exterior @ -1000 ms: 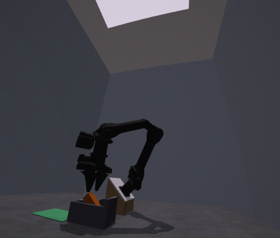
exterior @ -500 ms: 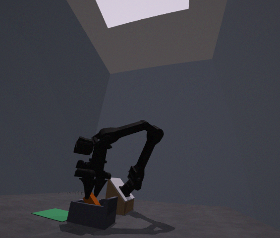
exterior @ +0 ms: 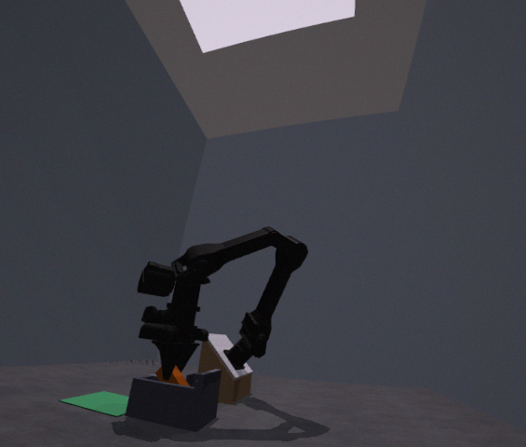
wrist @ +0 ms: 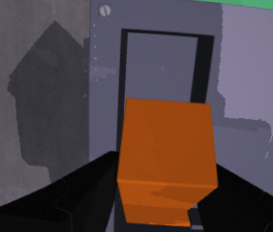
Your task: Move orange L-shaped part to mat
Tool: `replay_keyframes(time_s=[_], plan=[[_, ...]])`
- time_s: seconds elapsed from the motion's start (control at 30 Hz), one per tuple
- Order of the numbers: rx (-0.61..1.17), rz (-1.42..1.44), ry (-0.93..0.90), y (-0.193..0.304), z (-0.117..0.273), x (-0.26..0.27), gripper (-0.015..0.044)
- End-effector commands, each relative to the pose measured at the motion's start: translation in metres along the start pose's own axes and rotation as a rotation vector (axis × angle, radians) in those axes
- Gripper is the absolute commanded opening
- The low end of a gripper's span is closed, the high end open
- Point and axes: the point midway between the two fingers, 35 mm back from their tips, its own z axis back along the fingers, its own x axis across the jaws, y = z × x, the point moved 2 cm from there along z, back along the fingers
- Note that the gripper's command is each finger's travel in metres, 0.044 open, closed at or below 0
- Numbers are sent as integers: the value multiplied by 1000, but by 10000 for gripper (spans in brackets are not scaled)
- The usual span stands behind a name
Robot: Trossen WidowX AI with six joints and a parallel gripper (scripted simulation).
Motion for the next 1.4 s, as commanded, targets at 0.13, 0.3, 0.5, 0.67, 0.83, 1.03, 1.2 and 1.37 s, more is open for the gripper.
replay_keyframes(time_s=[0.13, 0.3, 0.5, 0.67, 0.83, 1.03, 1.2, 1.37], plan=[[-1, 2, -2, 0, 1, 0, 95], [-1, 2, -2, 0, 1, 0, 3], [-1, 1, -2, 0, 1, 0, 0], [0, 0, -3, 0, 7, 0, 0], [1, -2, -4, 0, 15, 0, 0], [2, -4, -4, 0, 24, 0, 0], [2, -4, -5, 0, 32, 0, 0], [2, -4, -5, 0, 40, 0, 0]])
